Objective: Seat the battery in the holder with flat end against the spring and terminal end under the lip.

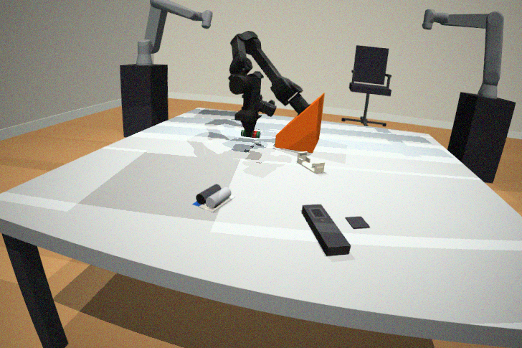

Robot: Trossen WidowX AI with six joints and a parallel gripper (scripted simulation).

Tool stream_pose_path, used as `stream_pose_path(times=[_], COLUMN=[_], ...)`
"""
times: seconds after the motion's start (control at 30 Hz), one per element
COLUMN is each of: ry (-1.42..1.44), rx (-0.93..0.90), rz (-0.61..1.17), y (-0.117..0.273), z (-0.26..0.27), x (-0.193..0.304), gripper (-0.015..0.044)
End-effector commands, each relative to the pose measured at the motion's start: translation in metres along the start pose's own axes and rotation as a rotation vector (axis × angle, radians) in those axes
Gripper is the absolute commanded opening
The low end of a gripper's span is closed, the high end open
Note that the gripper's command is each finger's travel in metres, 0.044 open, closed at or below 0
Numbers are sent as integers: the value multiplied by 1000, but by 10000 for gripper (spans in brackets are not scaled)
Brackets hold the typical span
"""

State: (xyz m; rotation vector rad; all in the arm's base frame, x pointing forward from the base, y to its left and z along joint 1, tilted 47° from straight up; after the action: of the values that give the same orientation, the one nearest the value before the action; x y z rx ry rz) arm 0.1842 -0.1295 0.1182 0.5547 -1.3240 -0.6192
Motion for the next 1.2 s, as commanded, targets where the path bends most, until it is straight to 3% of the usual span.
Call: stream_pose_path(times=[0.0, 0.5, 1.17], ry=[-19, -339, -767], rx=[-2, 10, -26], rz=[4, -38, -36], y=[5, 18, 31], z=[-2, -72, -128], x=[0, -55, -172], gripper=[85, 85, 85])
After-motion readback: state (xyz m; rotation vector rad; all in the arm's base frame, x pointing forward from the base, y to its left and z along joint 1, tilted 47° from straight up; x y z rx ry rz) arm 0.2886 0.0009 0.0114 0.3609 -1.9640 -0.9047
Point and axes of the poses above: the point midway between the two fingers, 35 mm back from their tips, its own y axis back along the fingers, its own z axis across the jaws, x = y × z, the point moved 5 cm from there along y, back along the fingers, and after that the axes turned 10 degrees about y, right-handed, at the moved point
